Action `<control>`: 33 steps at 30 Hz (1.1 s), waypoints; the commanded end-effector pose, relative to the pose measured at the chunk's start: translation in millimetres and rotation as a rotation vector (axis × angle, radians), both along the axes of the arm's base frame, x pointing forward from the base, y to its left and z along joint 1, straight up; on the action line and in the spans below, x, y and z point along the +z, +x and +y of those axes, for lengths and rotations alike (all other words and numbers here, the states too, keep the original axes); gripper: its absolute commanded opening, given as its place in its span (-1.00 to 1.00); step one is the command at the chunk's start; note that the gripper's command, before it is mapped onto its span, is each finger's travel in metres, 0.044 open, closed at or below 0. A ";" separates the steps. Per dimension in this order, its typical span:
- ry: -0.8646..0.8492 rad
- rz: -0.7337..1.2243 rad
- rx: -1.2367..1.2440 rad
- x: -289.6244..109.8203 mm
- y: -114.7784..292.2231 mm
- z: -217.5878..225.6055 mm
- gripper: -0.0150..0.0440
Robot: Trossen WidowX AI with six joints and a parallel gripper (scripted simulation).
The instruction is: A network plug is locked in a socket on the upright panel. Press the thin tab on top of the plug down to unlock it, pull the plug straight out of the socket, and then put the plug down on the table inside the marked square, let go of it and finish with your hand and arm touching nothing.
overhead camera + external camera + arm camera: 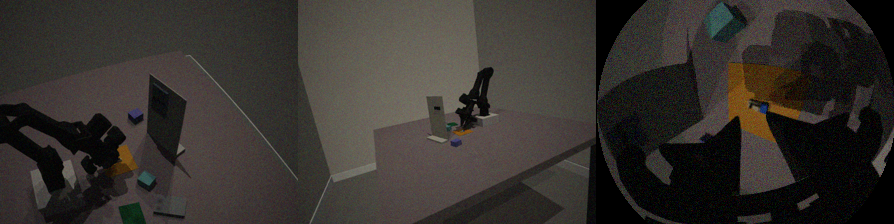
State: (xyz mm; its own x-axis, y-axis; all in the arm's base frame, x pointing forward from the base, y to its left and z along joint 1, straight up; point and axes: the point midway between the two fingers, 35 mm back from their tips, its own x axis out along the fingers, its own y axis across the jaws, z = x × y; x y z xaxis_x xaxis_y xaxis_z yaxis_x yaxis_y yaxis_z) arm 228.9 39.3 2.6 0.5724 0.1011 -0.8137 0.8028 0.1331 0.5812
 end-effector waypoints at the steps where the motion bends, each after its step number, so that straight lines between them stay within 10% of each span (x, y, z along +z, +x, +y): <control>1: 0.001 -0.007 0.002 3.5 -0.8 -0.2 0.04; 33: 0.001 -0.006 0.001 47.1 2.6 0.0 0.04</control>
State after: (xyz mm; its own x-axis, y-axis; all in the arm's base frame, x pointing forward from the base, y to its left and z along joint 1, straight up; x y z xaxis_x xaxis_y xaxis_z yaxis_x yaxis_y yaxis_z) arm 230.1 38.9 41.3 0.5682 0.0988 -0.8169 0.8063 0.1317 0.5767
